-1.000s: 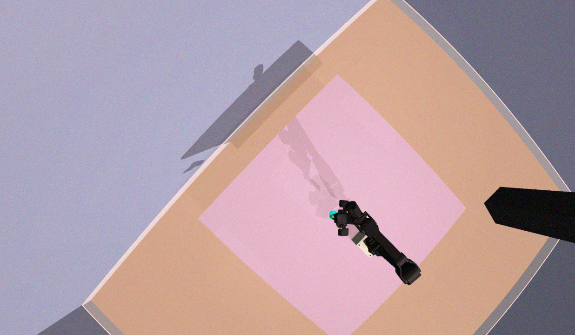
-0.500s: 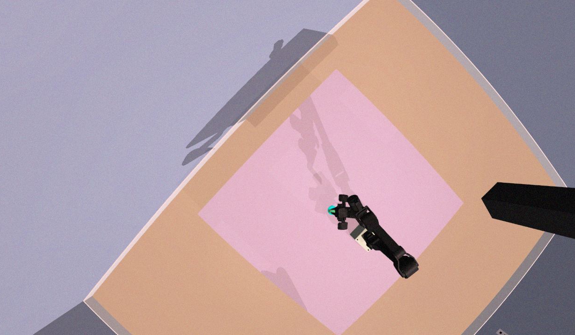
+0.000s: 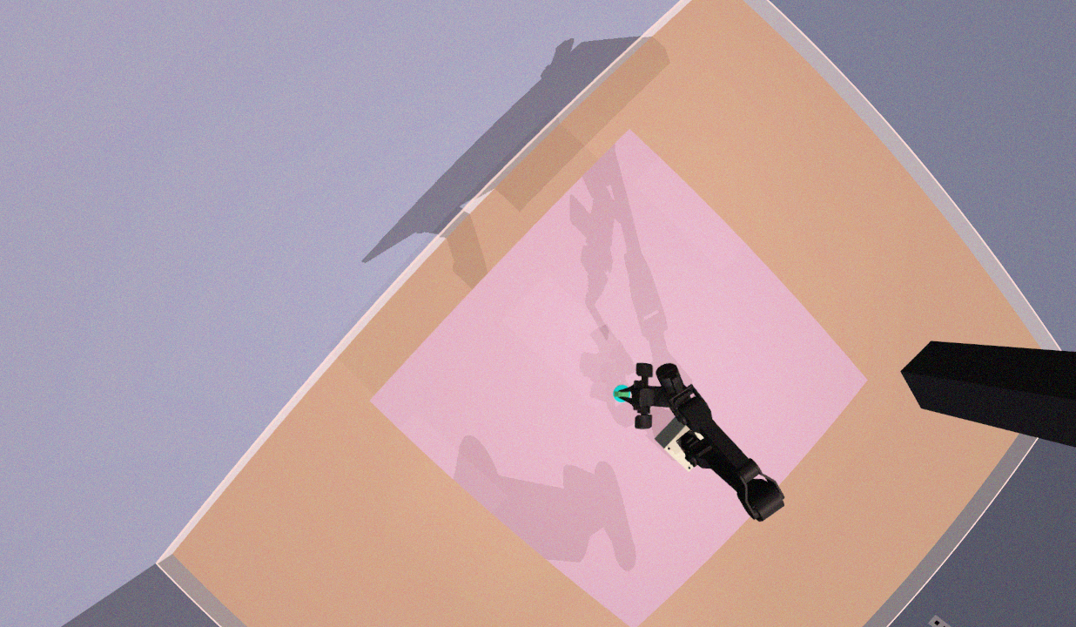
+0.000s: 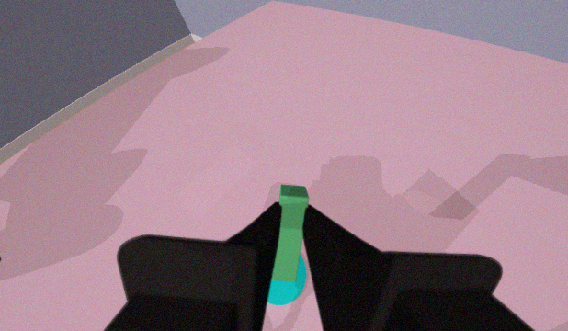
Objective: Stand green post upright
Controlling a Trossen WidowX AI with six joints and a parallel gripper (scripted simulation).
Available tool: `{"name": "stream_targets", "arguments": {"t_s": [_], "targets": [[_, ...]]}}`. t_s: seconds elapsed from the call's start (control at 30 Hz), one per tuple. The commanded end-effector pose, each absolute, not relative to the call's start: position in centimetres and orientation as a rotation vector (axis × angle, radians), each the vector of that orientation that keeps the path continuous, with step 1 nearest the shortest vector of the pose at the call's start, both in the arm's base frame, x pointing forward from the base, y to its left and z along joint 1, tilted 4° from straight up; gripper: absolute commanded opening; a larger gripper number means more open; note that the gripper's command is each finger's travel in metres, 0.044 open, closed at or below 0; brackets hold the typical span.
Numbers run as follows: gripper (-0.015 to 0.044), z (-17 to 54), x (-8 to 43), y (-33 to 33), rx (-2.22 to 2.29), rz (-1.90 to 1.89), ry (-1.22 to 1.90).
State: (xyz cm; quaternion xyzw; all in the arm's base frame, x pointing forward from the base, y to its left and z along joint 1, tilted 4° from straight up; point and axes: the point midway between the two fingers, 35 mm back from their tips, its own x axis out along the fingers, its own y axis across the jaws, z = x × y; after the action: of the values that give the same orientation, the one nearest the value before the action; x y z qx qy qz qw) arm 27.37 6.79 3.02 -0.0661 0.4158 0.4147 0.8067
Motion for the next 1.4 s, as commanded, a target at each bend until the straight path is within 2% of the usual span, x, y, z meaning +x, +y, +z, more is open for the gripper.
{"name": "stream_targets", "arguments": {"t_s": [0.0, 1.37], "targets": [[0.0023, 3.0, 27.3, 6.8, -0.132, 0.896, 0.861], [0.0023, 3.9, 26.4, 5.6, -0.042, 0.919, 0.567]]}}
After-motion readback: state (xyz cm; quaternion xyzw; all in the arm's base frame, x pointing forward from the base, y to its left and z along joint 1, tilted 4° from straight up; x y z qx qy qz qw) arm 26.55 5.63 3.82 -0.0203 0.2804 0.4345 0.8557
